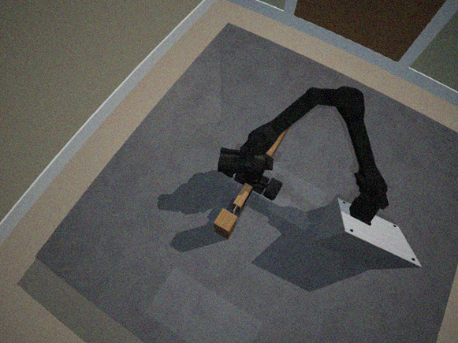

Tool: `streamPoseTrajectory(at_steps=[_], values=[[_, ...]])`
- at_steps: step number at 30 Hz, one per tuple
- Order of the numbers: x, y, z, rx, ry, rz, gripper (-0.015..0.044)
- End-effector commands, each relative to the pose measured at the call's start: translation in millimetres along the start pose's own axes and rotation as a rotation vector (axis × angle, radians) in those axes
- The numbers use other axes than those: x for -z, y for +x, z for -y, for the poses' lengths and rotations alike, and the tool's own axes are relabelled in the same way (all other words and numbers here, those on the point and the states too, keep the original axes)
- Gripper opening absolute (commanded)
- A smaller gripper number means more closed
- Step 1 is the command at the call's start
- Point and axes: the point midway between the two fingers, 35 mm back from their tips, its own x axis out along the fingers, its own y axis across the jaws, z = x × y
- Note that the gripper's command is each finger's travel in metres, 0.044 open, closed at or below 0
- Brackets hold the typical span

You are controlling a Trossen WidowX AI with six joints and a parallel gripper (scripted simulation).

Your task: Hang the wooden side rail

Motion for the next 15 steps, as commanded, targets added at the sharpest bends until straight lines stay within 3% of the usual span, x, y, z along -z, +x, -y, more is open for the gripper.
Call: streamPoseTrajectory(at_steps=[1, 15], values=[[3.9, -4.3, -2.5, -0.013, 0.000, -0.005, 0.0000], [5.3, -5.2, -2.4, -0.013, 0.000, -0.005, 0.0000]])
